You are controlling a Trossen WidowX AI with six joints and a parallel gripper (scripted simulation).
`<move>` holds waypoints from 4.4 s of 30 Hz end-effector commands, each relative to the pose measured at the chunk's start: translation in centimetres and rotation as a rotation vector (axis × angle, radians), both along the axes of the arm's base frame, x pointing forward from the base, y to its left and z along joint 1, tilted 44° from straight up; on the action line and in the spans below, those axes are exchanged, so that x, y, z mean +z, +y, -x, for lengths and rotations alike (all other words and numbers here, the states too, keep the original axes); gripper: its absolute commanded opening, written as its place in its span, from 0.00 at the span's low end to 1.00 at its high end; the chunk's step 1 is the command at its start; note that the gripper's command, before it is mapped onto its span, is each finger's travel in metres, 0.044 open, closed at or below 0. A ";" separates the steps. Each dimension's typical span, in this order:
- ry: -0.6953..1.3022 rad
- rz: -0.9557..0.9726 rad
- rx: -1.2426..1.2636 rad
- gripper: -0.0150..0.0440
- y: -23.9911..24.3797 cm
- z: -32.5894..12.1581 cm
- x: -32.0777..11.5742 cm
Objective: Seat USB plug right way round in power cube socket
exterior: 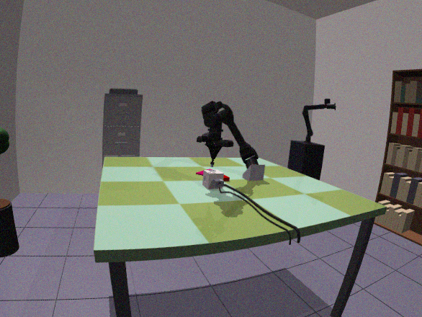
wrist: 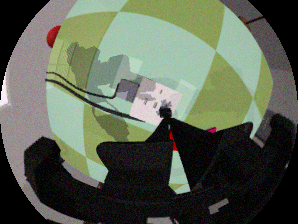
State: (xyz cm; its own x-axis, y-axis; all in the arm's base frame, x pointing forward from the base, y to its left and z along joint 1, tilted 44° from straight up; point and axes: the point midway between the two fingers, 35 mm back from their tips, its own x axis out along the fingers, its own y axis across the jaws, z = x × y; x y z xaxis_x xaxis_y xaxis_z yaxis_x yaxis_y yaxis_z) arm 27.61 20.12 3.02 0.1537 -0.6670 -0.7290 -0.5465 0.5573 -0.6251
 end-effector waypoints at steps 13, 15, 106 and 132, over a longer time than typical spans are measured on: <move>0.267 0.061 0.291 0.25 0.0 0.0 0.0; 0.302 0.069 0.330 0.25 0.0 0.0 0.0; 0.756 0.188 0.818 0.25 -0.6 -0.1 -0.2; 0.745 0.193 0.800 0.25 -1.0 -0.1 -0.3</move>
State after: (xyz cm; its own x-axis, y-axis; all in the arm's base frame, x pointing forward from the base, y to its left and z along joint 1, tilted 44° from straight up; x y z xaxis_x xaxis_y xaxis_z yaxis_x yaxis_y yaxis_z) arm 27.62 19.21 2.70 0.1523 -0.6816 -0.7157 -0.9801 -0.1977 -0.0204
